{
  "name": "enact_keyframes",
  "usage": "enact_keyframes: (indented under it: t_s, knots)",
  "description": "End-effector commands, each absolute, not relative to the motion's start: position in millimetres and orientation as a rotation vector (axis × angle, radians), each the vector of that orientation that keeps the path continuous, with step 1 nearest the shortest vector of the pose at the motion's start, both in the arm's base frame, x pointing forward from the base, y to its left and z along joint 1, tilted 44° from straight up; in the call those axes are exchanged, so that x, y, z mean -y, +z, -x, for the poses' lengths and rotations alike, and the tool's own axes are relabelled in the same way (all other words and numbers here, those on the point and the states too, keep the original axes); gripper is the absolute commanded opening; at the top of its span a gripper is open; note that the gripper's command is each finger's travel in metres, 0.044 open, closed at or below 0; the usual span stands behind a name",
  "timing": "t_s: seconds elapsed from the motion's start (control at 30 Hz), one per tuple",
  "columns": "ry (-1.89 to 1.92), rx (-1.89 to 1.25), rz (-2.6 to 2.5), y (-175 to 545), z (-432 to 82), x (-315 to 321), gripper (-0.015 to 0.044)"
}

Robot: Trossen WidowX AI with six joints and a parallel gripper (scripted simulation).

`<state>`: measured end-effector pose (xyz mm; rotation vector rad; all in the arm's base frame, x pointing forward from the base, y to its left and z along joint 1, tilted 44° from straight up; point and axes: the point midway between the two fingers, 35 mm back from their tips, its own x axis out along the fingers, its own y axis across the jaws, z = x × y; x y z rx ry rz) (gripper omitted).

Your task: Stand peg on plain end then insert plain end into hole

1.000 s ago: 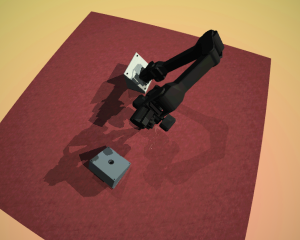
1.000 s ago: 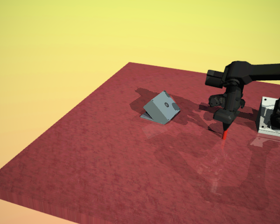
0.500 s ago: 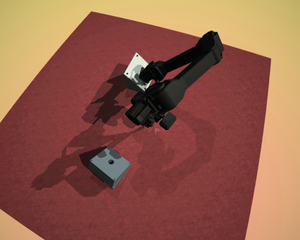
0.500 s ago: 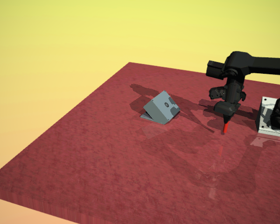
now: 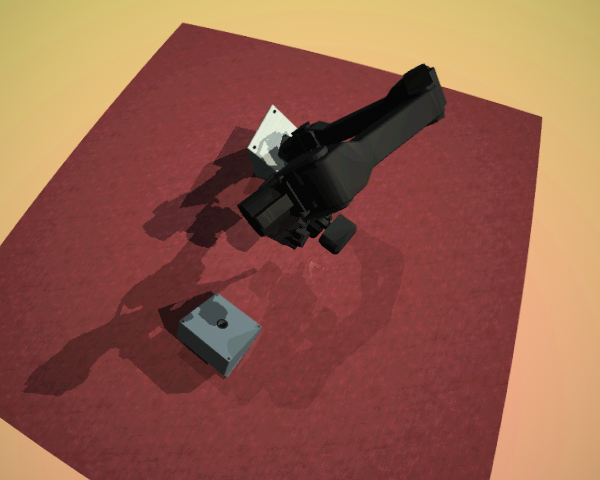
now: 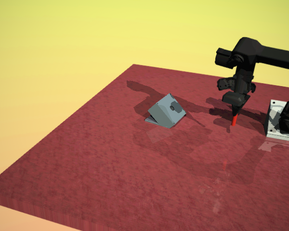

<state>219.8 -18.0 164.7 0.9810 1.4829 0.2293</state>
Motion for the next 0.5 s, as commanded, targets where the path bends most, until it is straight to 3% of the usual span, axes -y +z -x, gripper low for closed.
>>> enact_keyframes:
  t_s: [0.0, 0.47]
  knots:
    - [0.226, -1.485, -0.977, 166, -220, 21, 0.0000]
    - [0.157, -1.416, -0.985, 155, -236, 33, 0.0000]
